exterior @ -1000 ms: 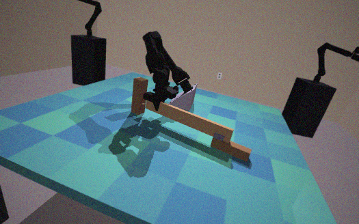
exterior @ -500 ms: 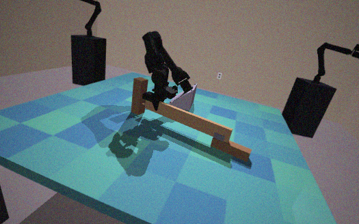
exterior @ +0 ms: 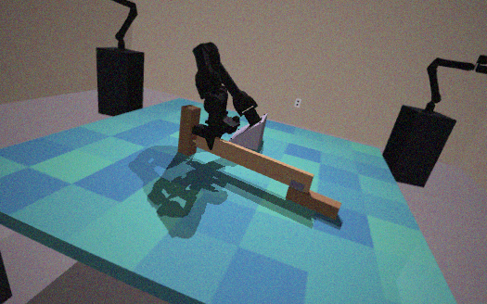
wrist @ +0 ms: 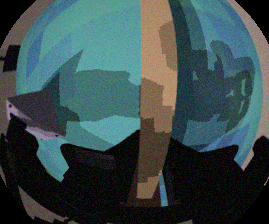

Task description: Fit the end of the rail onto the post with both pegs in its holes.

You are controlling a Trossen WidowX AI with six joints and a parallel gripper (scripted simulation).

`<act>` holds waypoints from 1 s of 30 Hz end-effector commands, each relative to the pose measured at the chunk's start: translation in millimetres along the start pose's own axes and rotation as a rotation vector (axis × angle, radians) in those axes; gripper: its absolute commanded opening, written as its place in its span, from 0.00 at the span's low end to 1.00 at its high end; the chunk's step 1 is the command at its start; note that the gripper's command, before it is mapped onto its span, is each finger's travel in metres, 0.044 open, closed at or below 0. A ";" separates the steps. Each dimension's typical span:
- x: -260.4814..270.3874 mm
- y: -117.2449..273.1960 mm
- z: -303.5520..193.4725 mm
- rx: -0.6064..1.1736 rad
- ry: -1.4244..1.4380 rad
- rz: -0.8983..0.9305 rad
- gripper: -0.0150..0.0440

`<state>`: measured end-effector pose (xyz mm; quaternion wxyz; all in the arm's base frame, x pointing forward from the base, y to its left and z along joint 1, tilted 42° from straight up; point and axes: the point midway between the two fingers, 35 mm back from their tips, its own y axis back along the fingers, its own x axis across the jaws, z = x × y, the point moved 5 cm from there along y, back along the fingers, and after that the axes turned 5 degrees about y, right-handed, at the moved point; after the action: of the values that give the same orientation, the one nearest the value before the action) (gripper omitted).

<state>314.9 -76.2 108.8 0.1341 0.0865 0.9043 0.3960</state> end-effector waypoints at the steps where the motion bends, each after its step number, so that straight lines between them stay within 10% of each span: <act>1: 0.1 2.5 -3.4 -0.002 -0.001 -0.006 0.25; 30: 1.1 2.0 -12.4 -0.001 -0.001 -0.006 0.25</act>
<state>311.0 -82.4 114.9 0.1339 0.0869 0.9043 0.3959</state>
